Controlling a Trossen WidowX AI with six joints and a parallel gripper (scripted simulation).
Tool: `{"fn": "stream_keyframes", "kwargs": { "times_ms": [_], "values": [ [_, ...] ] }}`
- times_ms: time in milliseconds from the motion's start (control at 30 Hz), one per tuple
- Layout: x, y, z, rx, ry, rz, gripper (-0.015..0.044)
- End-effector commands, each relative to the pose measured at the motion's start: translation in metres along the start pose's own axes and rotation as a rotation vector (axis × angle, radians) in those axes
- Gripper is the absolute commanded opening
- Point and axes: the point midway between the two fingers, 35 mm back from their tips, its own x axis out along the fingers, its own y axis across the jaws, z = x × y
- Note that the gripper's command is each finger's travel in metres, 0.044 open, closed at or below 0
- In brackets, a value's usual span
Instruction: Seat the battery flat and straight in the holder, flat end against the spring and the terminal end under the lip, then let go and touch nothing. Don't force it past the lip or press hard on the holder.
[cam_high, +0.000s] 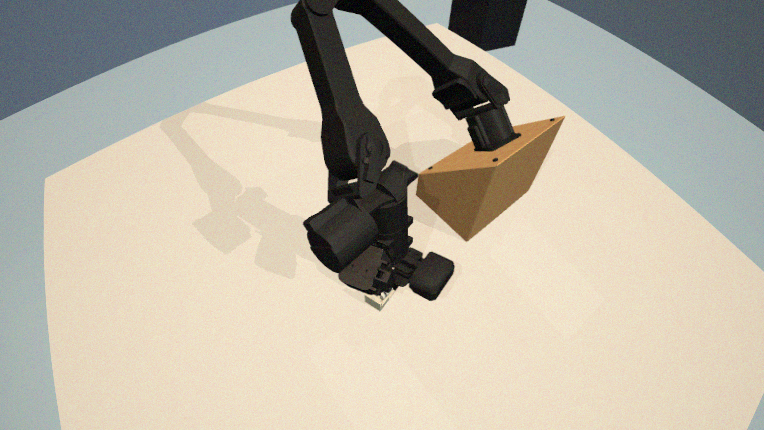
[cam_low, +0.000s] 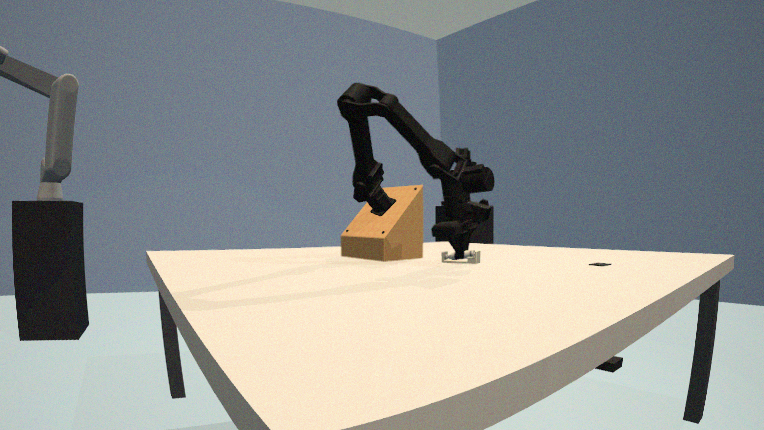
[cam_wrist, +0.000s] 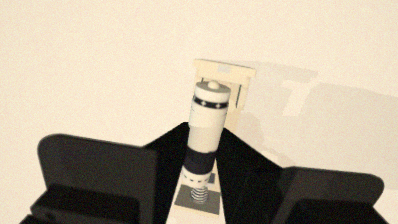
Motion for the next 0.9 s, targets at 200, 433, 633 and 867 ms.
{"fn": "stream_keyframes", "kwargs": {
  "times_ms": [200, 433, 633, 867],
  "values": [
    [0.0029, -0.0025, -0.0061, -0.005, 0.080, -0.002, 0.0058],
    [0.0027, -0.0040, -0.0058, -0.003, 0.117, 0.002, 0.0058],
    [0.0028, -0.0052, -0.0049, -0.002, 0.144, 0.006, 0.0058],
    [0.0030, -0.0055, -0.0021, -0.001, 0.149, 0.007, 0.0058]
  ]
}}
